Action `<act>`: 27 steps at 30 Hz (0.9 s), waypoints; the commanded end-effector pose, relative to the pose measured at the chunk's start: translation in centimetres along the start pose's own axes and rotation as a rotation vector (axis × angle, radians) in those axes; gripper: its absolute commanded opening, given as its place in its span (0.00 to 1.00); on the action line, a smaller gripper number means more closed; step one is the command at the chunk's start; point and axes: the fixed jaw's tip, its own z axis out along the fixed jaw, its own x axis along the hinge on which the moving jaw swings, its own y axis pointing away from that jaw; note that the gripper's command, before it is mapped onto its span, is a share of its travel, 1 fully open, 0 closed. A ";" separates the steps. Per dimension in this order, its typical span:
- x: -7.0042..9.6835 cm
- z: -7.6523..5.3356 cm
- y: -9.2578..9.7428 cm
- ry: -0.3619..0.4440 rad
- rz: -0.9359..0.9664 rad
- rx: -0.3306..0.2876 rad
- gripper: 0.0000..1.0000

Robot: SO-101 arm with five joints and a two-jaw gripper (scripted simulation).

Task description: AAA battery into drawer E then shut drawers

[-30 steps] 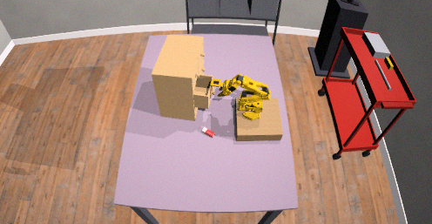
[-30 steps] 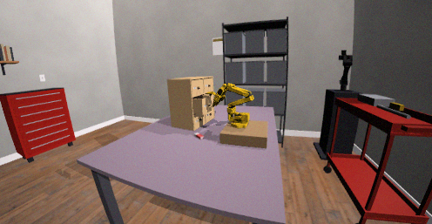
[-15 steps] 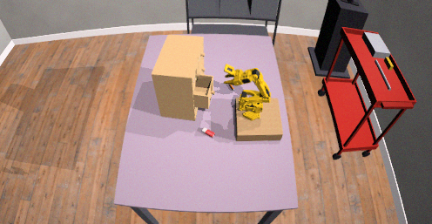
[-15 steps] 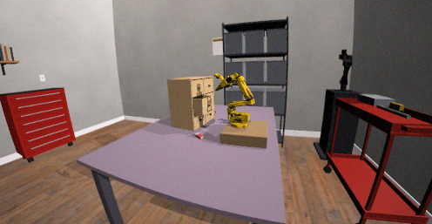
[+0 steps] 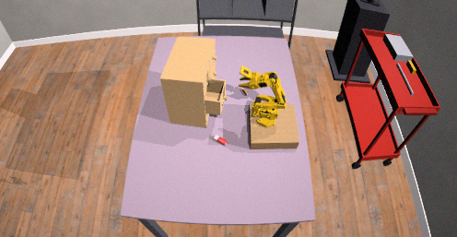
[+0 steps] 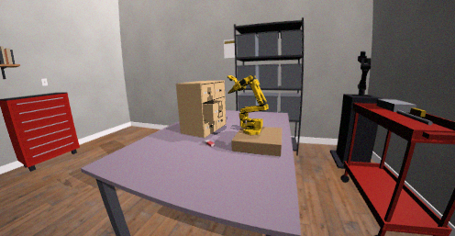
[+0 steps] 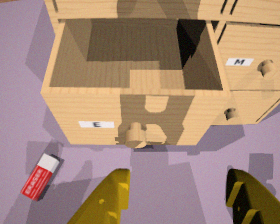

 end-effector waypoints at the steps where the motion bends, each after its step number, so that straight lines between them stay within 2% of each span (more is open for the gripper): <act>1: 0.1 0.0 -1.2 0.012 0.057 0.088 0.19; 13: 0.8 -1.0 -5.8 0.024 0.253 0.428 0.19; 15: 0.8 -1.0 -5.8 0.024 0.253 0.428 0.19; 27: 2.3 -3.4 -9.5 0.036 0.449 0.769 0.19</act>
